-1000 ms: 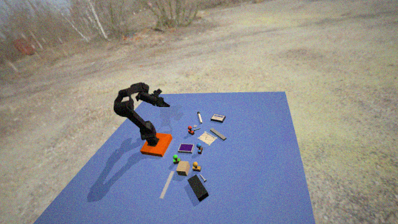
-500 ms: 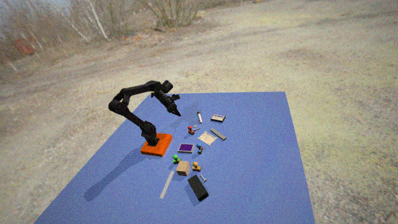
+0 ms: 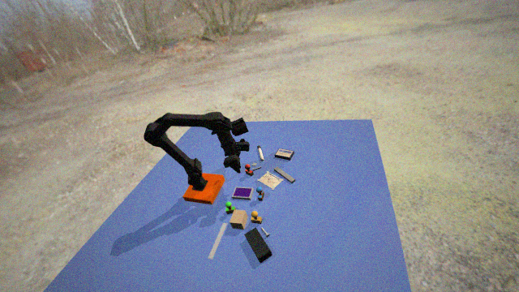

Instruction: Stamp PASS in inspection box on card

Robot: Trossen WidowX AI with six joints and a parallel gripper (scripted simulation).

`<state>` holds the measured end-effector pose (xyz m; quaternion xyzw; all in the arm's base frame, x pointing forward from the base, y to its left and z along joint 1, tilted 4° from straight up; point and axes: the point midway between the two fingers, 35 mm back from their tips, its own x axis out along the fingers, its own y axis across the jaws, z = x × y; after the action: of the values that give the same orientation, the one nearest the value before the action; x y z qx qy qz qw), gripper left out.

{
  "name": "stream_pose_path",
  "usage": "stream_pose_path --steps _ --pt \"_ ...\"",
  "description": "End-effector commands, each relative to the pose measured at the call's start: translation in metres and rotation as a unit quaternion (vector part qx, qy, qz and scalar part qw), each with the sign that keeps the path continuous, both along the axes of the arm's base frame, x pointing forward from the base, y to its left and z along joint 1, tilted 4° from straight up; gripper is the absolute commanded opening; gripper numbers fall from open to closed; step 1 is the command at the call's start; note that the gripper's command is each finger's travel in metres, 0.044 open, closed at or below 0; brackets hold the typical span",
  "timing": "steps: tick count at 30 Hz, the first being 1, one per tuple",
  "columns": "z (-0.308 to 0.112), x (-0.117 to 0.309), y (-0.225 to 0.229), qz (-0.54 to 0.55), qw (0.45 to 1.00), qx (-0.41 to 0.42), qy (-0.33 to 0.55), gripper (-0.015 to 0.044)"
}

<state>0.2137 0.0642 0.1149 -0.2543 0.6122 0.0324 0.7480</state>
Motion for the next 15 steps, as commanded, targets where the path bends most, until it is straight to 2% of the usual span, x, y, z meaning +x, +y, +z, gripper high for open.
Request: stream_pose_path --steps 1,15 --pt "-0.004 0.007 -0.028 -0.037 0.999 0.014 0.031 0.0210" --pt "-0.008 -0.001 -0.147 -0.186 0.973 0.113 0.071 0.0210"
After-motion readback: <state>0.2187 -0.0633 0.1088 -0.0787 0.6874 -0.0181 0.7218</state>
